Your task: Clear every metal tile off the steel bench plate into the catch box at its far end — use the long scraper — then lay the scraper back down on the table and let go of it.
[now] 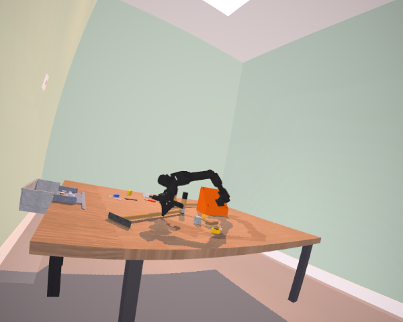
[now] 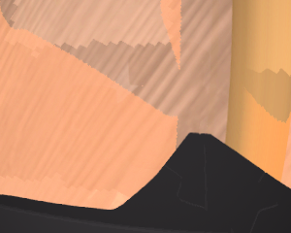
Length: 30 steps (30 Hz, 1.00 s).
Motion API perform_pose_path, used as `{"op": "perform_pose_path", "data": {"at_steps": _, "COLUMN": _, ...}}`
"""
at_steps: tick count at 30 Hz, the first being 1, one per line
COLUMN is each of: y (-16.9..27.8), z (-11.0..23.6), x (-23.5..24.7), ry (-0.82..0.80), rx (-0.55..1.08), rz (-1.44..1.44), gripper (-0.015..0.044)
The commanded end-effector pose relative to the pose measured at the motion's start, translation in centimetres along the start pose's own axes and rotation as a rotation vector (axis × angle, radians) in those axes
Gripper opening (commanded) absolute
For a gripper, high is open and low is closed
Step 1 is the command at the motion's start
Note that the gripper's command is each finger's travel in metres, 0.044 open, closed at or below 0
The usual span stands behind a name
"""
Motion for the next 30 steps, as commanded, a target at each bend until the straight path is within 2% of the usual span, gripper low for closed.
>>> {"op": "perform_pose_path", "data": {"at_steps": 1, "y": 0.1, "z": -0.1, "x": -0.7, "ry": 0.004, "rx": 0.0, "rz": 0.005, "gripper": 0.0}}
{"op": "perform_pose_path", "data": {"at_steps": 30, "y": 0.1, "z": 0.2, "x": -2.9, "ry": 0.002, "rx": -0.014, "rz": 0.031, "gripper": 0.0}}
Point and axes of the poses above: the point midway between the two fingers, 35 mm back from their tips, its own z axis back along the fingers, its own x axis across the jaws, y = z × x, the point moved 3 cm from there along z, back along the fingers, and after that the axes turned 6 degrees about z, right-handed, at the moved point
